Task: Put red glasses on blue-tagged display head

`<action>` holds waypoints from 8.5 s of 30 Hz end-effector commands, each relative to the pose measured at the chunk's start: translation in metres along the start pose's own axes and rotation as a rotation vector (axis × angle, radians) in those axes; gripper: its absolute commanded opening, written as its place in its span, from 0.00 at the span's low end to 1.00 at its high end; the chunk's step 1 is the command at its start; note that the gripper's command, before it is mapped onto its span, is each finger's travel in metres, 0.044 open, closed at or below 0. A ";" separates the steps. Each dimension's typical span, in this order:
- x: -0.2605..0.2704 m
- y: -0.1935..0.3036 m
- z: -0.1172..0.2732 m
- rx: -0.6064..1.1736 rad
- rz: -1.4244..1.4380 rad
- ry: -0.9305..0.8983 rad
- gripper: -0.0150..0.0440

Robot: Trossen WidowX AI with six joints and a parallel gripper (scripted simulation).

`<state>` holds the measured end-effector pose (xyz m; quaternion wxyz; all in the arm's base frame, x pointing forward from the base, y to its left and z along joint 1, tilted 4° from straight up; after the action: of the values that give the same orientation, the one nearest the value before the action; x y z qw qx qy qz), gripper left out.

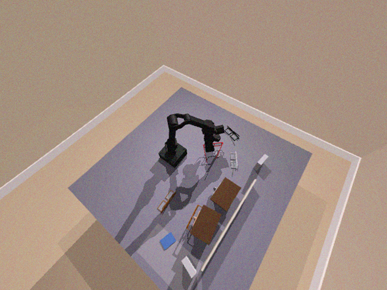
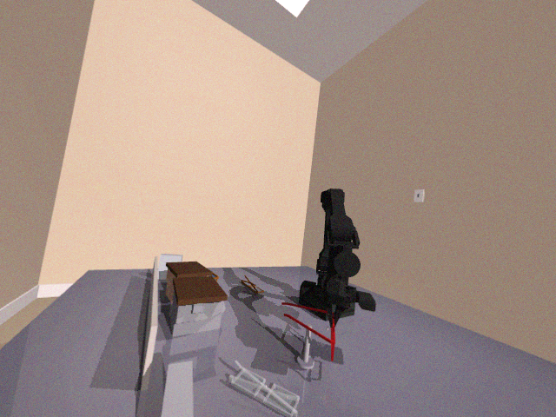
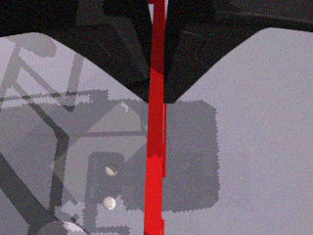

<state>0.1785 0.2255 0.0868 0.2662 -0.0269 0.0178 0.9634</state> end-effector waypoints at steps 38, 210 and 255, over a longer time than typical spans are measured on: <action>0.019 0.024 -0.001 0.007 -0.001 -0.009 0.25; -0.237 0.349 0.130 -0.286 0.972 0.469 0.25; -0.222 0.396 0.140 -0.170 1.066 0.573 0.25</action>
<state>0.1592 -0.2204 0.2484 -0.2726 -0.2944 0.0236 0.9157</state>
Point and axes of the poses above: the point midway between the two fingers, 35 mm back from their tips, its own z axis back along the fingers, its own x axis across the jaws, y = z × x, the point moved 7 cm from there along z, back along the fingers, and after that the axes turned 13 degrees about z, right-handed, at the moved point
